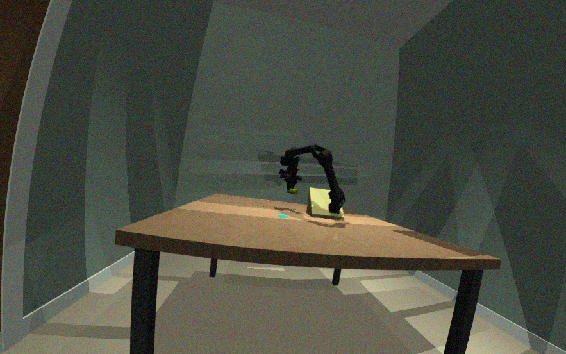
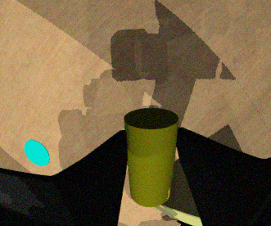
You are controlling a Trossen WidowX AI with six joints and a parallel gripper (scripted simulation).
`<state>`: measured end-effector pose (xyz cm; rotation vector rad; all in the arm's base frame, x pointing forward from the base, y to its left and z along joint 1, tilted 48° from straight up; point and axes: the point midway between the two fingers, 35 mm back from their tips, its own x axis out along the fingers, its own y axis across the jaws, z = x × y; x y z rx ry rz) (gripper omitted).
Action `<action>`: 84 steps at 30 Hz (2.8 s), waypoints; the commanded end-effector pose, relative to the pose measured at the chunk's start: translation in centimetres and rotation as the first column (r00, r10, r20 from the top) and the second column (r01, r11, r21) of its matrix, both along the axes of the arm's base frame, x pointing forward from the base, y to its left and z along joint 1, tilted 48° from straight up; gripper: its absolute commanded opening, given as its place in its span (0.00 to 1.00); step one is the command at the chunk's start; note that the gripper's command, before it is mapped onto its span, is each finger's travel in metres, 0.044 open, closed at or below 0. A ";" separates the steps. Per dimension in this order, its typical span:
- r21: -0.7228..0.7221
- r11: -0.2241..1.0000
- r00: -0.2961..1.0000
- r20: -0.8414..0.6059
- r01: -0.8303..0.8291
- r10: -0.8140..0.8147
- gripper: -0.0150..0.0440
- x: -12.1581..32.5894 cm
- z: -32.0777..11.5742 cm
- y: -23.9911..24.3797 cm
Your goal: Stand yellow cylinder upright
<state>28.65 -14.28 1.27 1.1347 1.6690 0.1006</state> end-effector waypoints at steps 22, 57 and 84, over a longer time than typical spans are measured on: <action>-0.016 0.998 0.995 0.084 -0.061 0.062 0.43 3.1 5.6 4.2; -0.019 0.987 0.964 0.212 -0.158 0.159 0.43 4.7 13.9 11.5; -0.076 0.976 0.940 0.261 -0.204 0.217 0.43 4.2 16.4 14.9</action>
